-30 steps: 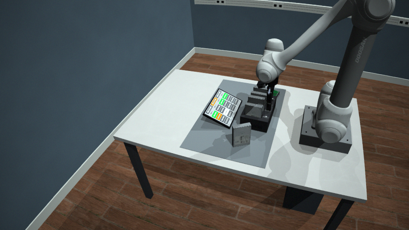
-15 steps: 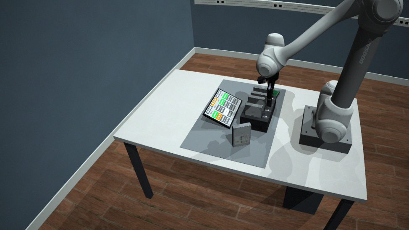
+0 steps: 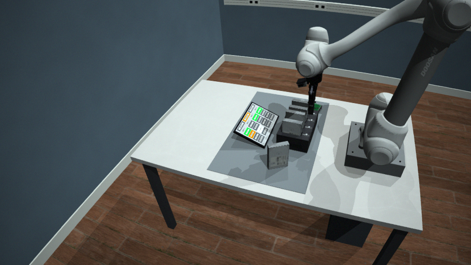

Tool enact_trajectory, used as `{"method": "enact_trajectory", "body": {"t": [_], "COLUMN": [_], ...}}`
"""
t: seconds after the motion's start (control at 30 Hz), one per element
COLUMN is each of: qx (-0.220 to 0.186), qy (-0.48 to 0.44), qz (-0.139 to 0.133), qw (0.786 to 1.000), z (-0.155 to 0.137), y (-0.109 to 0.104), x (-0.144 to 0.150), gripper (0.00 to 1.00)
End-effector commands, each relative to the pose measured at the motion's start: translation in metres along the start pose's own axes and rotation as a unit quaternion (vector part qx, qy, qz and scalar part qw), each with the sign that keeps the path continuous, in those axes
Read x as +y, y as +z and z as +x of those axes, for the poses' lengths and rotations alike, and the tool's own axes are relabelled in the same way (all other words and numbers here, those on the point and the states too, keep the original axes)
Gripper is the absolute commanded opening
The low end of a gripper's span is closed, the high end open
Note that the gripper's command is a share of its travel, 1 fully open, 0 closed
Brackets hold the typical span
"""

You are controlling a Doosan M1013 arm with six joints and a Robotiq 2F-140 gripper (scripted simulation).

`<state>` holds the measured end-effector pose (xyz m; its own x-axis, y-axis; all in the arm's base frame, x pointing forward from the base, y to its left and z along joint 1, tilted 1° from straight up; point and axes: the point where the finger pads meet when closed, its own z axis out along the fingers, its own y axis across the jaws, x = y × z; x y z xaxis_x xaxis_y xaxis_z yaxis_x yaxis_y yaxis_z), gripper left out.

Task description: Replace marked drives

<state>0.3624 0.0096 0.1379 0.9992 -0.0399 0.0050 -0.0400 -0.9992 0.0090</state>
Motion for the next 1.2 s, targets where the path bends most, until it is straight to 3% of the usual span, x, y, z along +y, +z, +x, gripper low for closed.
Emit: {"method": "enact_trajectory", "body": {"t": [0.0, 0.5, 0.6, 0.73, 0.8, 0.87, 1.0, 1.17], "qx": [0.000, 0.000, 0.000, 0.000, 0.000, 0.000, 0.000, -0.002], "qy": [0.000, -0.008, -0.054, -0.192, -0.192, -0.285, -0.379, -0.501], "qz": [0.000, 0.000, 0.000, 0.000, 0.000, 0.000, -0.006, -0.012], "qw": [1.000, 1.000, 0.999, 0.981, 0.981, 0.959, 0.925, 0.865], "z": [0.000, 0.001, 0.006, 0.020, 0.020, 0.030, 0.051, 0.072], "y": [-0.010, -0.019, -0.020, -0.020, -0.020, -0.021, -0.021, -0.020], "x": [0.000, 0.000, 0.000, 0.000, 0.000, 0.000, 0.000, -0.001], "gripper": [0.10, 0.10, 0.10, 0.10, 0.10, 0.10, 0.10, 0.10]}}
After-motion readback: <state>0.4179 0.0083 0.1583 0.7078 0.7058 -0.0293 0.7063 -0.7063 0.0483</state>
